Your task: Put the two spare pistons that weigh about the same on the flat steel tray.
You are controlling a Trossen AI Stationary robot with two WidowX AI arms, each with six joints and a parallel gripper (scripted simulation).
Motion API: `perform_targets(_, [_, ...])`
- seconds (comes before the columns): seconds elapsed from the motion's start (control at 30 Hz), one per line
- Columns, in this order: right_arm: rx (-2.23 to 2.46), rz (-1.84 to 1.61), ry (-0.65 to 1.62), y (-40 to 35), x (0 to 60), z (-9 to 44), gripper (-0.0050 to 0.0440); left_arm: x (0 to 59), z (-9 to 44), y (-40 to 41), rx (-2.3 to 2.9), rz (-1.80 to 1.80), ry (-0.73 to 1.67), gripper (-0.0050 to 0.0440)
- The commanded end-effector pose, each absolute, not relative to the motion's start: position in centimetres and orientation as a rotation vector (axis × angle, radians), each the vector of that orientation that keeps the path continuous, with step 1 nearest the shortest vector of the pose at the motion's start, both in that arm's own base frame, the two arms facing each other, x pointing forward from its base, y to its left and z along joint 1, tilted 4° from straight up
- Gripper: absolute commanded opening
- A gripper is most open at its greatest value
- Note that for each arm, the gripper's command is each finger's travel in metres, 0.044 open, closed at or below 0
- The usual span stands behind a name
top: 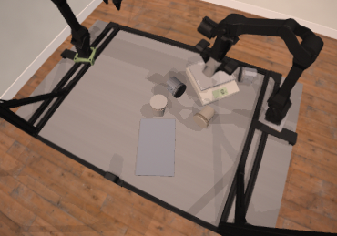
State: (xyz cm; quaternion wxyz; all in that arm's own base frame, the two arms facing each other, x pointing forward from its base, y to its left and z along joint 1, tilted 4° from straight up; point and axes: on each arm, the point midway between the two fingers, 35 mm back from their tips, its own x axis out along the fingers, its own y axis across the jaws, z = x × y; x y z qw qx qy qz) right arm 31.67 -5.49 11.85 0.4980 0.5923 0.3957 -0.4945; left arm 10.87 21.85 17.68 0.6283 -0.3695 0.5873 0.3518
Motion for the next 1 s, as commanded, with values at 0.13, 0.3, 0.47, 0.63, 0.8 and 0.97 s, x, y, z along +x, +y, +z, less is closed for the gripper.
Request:
perform_targets(0.13, [1.431,-1.201,0.952,-5.6,31.7,11.7,0.0378,10.9,17.7,21.8,-0.848,0.803,1.346,0.0440])
perform_targets(0.3, [1.431,-1.201,0.952,-5.6,31.7,11.7,0.0378,10.9,17.7,21.8,-0.848,0.803,1.346,0.0440])
perform_targets(0.47, [1.431,-1.201,0.952,-5.6,31.7,11.7,0.0378,10.9,17.7,21.8,-0.848,0.803,1.346,0.0440])
perform_targets(0.63, [1.431,-1.201,0.952,-5.6,31.7,11.7,0.0378,10.9,17.7,21.8,-0.848,0.803,1.346,0.0440])
perform_targets(0.8, [1.431,-1.201,0.952,-5.5,31.6,12.3,0.0378,10.9,17.7,21.8,-0.848,0.803,1.346,0.0440])
perform_targets(0.97, [1.431,-1.201,0.952,-5.5,31.4,13.2,0.0378,10.9,17.7,21.8,-0.848,0.803,1.346,0.0440])
